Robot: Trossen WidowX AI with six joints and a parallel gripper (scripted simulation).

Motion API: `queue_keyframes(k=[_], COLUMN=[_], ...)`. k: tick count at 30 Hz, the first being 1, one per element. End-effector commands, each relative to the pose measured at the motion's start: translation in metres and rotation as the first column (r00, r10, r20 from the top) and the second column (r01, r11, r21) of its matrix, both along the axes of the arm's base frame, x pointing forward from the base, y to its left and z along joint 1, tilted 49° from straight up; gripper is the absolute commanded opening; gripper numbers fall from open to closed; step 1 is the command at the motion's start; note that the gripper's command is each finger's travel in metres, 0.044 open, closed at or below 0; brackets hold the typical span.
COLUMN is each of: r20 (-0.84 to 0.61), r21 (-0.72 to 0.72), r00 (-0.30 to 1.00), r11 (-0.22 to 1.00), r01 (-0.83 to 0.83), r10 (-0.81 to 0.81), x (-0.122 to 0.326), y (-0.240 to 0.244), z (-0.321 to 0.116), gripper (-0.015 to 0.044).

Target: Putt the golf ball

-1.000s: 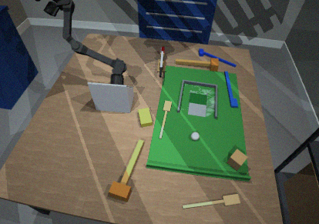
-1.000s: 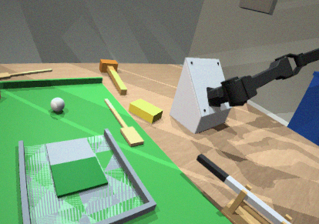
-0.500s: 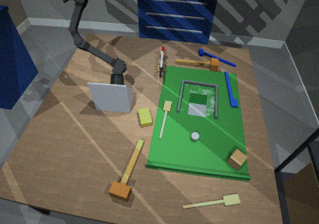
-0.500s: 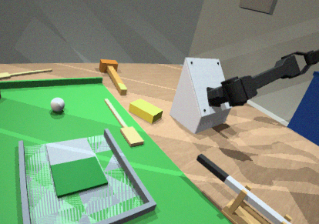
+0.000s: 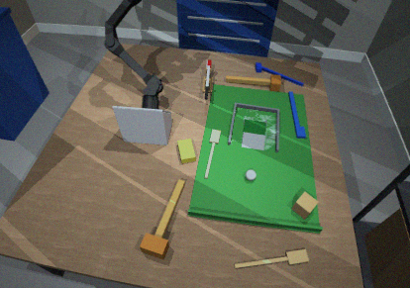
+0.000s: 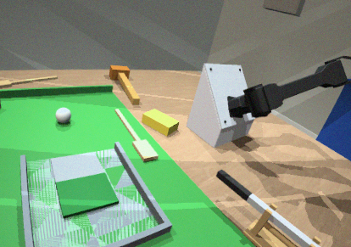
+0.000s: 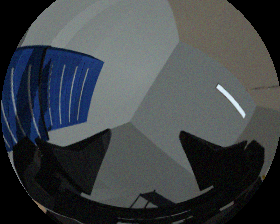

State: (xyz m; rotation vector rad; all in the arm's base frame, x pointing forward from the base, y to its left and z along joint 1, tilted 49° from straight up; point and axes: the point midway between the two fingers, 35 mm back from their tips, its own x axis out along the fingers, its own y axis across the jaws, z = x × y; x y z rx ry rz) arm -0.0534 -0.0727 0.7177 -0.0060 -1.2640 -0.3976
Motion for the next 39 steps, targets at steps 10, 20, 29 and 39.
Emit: queue_keyframes(k=[10, 20, 29, 39], r20=[-0.497, -0.842, -0.963, -0.661], r21=[-0.229, -0.121, 0.212, 0.709], r00=[0.859, 0.502, -0.009, -0.647], r11=[0.936, 0.837, 0.739, 0.600], r01=[-0.268, -0.533, -0.639, -0.371], r10=[0.124, 0.198, 0.268, 0.381], x=[0.200, 0.326, 0.394, 0.399], y=[0.094, 0.143, 0.169, 0.186], z=[-0.049, -0.156, -0.290, -0.452], gripper=[0.0440, 0.0440, 0.0440, 0.0440])
